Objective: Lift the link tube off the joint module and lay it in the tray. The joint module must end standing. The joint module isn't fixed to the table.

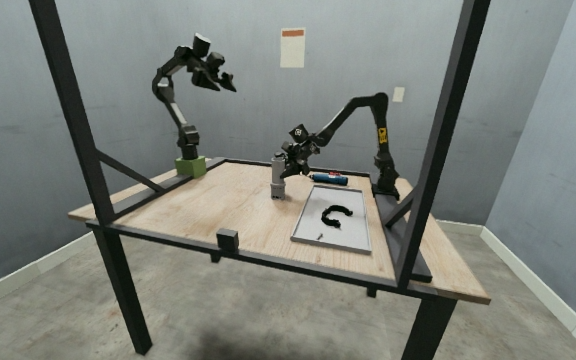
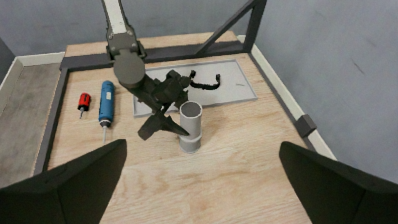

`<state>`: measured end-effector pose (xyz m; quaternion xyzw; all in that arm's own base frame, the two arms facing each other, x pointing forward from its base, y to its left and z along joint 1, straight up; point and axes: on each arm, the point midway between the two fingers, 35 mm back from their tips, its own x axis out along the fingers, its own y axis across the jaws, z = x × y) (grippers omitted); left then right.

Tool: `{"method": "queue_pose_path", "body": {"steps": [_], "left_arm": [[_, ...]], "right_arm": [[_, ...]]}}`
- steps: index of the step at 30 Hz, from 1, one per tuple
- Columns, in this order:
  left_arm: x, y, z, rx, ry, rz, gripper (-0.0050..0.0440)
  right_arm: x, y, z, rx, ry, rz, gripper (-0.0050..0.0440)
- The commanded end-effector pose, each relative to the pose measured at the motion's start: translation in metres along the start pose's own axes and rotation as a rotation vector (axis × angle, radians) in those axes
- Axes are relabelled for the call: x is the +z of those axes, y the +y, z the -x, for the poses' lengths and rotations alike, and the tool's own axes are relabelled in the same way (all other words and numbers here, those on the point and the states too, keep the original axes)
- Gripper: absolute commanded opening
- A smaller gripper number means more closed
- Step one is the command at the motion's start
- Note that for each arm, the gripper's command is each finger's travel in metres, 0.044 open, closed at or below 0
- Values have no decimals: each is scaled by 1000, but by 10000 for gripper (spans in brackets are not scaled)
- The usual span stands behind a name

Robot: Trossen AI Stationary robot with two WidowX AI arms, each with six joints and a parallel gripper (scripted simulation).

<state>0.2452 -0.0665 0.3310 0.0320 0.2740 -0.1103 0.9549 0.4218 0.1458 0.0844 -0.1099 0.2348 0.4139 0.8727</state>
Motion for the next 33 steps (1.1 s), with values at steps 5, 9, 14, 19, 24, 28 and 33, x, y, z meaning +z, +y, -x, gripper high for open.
{"method": "queue_pose_path", "body": {"steps": [5,9,14,19,24,28,33], "left_arm": [[4,0,4,0,-15,1,440],[4,0,4,0,-15,1,440],[4,0,4,0,-15,1,440],[4,0,4,0,-15,1,440],[4,0,4,0,-15,1,440],[4,0,4,0,-15,1,440],[4,0,4,0,-15,1,440]], "right_arm": [[19,-4,8,-21,-35,27,212],[28,-6,10,-24,-40,31,212],[35,-6,13,-21,-41,32,212],[46,-6,18,-21,-41,32,212],[44,-3,22,-18,-32,26,212],[42,-2,24,-17,-35,28,212],[43,-2,24,-17,-36,28,212]]}}
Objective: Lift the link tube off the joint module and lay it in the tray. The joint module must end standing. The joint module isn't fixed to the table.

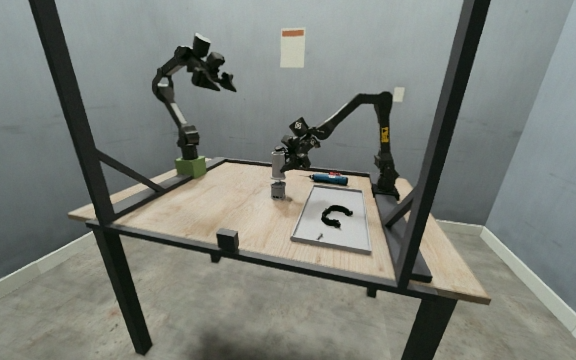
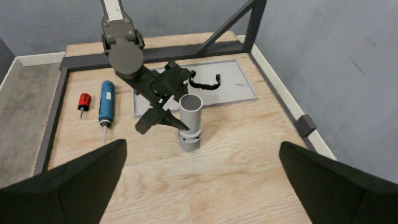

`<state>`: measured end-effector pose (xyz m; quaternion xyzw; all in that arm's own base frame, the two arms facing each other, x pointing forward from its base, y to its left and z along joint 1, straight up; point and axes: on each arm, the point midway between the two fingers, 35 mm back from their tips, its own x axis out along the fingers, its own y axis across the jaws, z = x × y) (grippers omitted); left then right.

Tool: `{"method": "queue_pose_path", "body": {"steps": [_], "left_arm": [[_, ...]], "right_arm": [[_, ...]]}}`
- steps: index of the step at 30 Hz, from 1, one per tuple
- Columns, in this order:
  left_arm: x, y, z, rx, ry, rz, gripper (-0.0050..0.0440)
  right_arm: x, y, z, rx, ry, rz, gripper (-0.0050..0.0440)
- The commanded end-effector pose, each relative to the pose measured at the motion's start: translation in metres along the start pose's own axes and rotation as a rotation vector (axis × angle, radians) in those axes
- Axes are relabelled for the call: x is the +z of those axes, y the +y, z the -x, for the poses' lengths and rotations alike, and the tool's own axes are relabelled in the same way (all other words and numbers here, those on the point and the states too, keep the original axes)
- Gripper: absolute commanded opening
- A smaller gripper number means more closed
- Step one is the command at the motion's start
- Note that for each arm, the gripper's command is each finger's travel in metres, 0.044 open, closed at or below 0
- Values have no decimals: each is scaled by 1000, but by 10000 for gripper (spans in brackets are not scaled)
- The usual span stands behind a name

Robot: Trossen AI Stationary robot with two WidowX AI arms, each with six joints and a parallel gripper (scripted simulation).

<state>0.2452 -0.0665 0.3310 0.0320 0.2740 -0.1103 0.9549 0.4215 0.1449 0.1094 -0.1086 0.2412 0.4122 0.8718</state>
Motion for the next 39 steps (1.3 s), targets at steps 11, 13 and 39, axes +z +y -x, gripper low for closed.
{"method": "queue_pose_path", "body": {"steps": [11,13,39], "left_arm": [[4,0,4,0,-15,1,440],[4,0,4,0,-15,1,440],[-26,47,-195,97,45,61,440]], "right_arm": [[54,-2,29,-20,-53,41,212],[60,-1,33,-20,-53,41,212],[-2,63,86,-12,-32,25,212]]}}
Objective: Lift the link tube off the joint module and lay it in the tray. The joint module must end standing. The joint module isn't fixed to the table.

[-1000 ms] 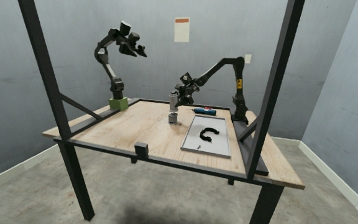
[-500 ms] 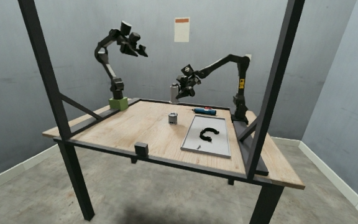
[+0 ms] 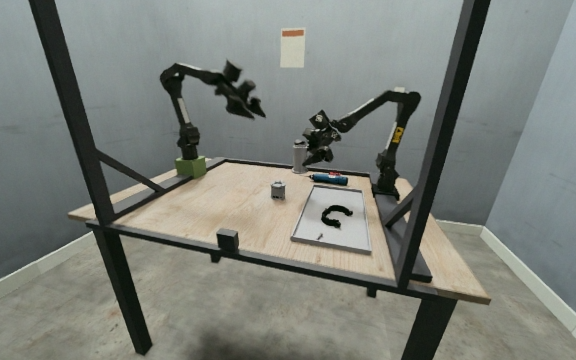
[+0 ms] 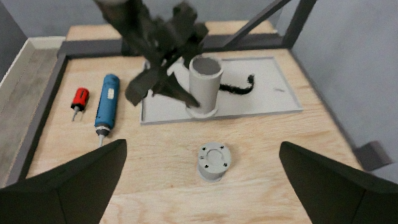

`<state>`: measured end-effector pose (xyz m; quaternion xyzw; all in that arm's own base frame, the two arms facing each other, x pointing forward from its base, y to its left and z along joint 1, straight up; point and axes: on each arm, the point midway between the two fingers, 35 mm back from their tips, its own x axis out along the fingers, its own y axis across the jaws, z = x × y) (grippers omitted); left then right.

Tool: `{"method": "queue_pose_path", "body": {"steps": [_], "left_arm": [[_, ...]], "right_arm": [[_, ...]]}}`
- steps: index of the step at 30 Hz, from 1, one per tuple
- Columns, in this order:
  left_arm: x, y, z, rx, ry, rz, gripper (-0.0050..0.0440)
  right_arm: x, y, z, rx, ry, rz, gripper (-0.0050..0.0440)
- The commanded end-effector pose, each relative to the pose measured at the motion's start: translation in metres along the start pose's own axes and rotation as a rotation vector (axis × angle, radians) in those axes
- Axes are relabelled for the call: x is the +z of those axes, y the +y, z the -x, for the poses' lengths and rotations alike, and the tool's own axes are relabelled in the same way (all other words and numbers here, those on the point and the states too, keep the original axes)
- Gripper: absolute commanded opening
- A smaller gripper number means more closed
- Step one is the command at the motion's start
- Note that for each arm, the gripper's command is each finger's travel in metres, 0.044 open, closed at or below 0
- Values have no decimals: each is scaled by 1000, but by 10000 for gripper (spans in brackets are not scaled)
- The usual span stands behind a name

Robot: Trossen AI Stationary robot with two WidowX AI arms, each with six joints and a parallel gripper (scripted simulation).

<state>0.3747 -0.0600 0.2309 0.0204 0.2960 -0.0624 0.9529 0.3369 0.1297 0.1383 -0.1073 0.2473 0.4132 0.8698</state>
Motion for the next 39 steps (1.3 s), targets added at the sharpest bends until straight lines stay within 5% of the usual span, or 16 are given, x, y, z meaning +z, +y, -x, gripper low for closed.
{"method": "queue_pose_path", "body": {"steps": [1,6,14,26,39], "left_arm": [[-6,10,-45,17,-6,11,440],[-11,21,-75,35,-52,25,440],[-10,22,-81,38,-59,27,440],[-6,22,-77,39,-71,28,440],[-6,22,-77,39,-71,28,440]], "right_arm": [[4,9,17,-16,-40,29,212],[-3,16,21,-13,-32,23,212],[3,18,25,-12,5,-11,212],[-9,33,39,47,271,-251,212],[-33,61,62,148,709,-642,212]]}}
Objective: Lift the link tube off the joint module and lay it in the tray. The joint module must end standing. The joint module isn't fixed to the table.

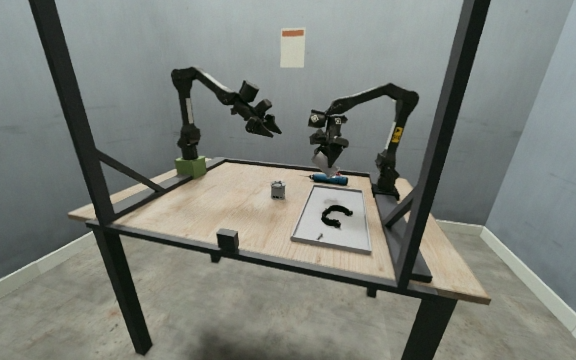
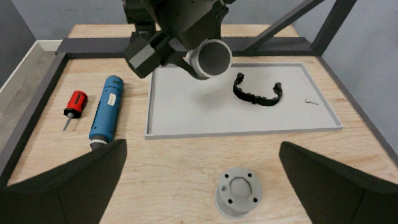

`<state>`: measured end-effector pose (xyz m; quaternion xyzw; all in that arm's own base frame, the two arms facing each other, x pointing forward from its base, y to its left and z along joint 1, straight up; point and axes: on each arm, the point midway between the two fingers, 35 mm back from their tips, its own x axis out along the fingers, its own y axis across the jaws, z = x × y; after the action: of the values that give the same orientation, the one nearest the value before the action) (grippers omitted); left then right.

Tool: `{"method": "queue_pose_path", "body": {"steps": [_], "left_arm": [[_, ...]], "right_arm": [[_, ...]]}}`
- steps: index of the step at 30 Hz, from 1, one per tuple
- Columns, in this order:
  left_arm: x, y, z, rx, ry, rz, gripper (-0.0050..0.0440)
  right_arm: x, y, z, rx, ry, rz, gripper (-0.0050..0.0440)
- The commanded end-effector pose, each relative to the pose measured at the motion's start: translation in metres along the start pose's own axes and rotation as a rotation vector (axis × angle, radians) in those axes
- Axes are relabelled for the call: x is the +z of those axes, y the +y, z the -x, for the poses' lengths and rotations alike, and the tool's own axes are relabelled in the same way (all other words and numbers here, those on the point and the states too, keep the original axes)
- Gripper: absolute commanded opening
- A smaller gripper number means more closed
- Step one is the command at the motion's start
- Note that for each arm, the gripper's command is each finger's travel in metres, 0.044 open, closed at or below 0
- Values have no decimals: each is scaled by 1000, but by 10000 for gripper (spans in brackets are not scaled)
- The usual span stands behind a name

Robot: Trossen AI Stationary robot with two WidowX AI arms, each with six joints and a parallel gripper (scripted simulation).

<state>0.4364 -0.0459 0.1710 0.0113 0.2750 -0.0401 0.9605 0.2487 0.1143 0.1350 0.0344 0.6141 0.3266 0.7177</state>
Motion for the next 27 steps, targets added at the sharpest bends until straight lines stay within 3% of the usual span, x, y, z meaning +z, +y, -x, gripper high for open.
{"method": "queue_pose_path", "body": {"steps": [1,4,15,27], "left_arm": [[10,0,5,0,-26,0,440],[10,0,5,0,-26,0,440],[10,0,5,0,-26,0,440],[10,0,5,0,-26,0,440]], "right_arm": [[-3,6,7,26,109,-93,212],[-7,6,7,33,140,-121,212],[-38,8,1,101,439,-389,212],[-44,7,-4,118,518,-447,212]]}}
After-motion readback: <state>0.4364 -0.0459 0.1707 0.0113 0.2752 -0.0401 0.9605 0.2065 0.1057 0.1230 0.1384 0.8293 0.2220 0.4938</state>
